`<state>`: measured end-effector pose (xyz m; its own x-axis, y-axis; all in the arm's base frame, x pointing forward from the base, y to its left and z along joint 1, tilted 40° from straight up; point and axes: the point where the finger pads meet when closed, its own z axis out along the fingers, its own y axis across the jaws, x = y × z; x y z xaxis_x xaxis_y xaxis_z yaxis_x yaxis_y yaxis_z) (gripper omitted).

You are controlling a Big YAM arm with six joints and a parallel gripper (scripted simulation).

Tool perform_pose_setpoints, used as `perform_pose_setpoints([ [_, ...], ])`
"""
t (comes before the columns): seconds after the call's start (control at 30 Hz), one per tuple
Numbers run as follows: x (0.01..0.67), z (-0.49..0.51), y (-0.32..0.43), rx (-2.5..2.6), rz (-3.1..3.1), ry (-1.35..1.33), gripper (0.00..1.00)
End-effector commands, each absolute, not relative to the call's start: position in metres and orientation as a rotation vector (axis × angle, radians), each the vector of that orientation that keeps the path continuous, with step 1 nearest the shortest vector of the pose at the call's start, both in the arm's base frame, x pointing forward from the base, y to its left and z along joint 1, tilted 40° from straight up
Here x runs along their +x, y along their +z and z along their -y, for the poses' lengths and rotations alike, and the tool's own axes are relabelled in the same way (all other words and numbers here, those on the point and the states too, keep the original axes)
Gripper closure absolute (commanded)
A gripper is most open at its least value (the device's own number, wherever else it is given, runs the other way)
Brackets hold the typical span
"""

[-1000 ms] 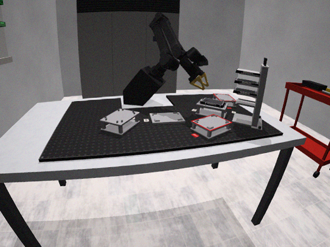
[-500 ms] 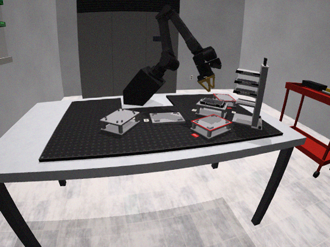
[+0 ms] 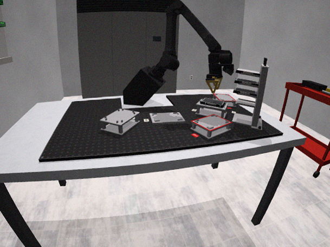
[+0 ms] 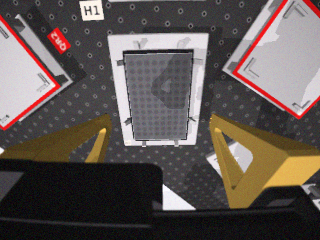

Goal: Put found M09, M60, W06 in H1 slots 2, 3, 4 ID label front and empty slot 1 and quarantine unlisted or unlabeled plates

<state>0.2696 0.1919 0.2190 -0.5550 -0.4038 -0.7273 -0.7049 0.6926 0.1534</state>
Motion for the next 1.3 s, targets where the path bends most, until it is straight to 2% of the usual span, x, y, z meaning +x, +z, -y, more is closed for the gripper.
perform_pose_setpoints([
  [0.0, 0.274, -0.198, 0.239, -0.914, -2.241, 0.545, 0.0],
  [0.17, 0.276, -0.201, 0.234, -0.945, -2.301, 0.523, 0.0],
  [0.2, 0.266, -0.197, 0.209, -0.953, -2.348, 0.525, 0.0],
  [1.27, 0.283, -0.219, 0.183, -0.925, -2.337, 0.534, 0.0],
])
